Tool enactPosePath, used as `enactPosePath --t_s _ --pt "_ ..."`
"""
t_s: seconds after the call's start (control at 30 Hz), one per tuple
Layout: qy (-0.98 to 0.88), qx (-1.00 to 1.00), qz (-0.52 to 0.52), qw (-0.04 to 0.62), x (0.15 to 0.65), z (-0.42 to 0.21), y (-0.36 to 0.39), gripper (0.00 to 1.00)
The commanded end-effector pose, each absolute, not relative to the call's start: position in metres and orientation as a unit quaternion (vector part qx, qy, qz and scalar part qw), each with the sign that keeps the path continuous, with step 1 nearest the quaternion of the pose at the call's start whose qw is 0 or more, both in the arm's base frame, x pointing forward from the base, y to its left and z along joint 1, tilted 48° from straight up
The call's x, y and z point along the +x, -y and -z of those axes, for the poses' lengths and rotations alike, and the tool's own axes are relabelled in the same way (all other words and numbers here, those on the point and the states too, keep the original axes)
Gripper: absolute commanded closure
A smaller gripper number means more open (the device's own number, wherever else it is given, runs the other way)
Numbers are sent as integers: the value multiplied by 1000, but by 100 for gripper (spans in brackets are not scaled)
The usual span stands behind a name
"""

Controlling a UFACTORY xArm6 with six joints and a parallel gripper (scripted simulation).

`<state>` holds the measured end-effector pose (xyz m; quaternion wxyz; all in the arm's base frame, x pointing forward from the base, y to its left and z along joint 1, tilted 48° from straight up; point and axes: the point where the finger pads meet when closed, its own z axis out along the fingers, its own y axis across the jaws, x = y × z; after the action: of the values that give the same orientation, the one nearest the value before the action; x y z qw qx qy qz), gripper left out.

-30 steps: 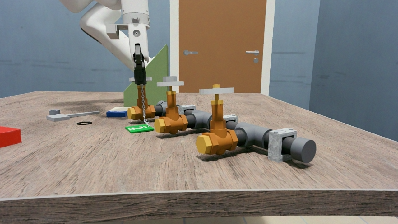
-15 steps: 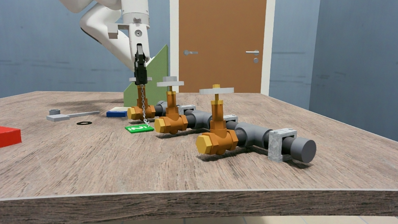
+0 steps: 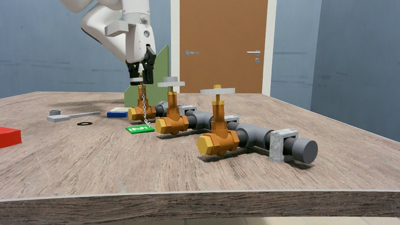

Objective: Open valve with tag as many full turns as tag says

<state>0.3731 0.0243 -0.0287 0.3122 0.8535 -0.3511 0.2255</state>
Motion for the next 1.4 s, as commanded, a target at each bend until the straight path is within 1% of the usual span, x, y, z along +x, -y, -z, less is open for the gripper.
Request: enactPosePath --t_s 0.0,0.3,0.37,0.4,0.7,0.87,0.93,0.97,1.37 --pt "235 894 -176 339 374 28 -25 100" --pt "27 923 -101 370 374 28 -25 100" --pt "27 923 -101 370 374 28 -25 100" --pt "-39 923 -72 376 374 28 -25 100" --pt "-233 894 2 384 374 28 -25 100" --pt "-343 857 48 381 374 28 -25 100" --pt "-343 857 48 381 374 28 -25 100" --pt "-404 830 77 376 374 28 -25 100" --pt "-617 688 183 336 374 28 -25 100"
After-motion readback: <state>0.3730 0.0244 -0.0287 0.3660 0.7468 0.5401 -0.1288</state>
